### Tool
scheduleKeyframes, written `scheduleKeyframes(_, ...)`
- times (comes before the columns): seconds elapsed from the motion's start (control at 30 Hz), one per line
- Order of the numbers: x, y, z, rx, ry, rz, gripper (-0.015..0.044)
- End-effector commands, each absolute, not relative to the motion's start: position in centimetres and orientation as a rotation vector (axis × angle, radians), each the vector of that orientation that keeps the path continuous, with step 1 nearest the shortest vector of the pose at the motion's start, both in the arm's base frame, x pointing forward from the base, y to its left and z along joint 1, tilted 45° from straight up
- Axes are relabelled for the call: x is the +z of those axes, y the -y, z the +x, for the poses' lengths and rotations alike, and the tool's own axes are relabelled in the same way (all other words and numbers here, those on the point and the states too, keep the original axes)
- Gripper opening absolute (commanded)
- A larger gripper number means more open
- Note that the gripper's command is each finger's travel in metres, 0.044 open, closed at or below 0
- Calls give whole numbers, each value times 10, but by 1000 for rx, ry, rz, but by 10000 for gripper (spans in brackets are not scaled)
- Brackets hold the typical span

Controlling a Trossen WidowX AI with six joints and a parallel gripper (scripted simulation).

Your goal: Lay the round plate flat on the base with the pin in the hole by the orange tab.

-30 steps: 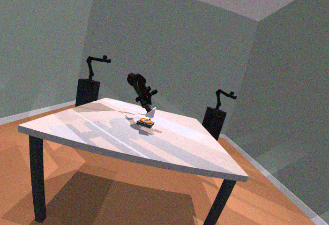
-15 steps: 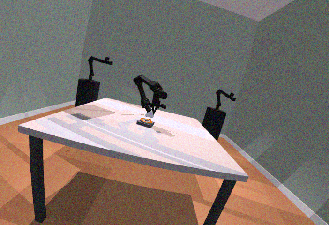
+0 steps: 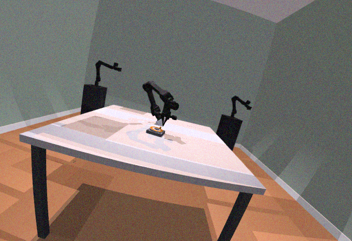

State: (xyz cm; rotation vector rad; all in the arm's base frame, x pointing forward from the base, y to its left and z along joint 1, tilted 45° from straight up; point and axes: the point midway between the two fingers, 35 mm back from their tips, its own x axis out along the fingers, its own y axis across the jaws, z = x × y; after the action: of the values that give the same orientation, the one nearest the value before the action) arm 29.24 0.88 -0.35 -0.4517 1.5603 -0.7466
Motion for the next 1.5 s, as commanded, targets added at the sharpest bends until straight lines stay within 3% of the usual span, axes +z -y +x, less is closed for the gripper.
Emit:
scheduleKeyframes(0.0,-18,6,287,-751,-1568,-462,0)
scheduleKeyframes(1.47,6,30,259,-752,-1570,-465,0)
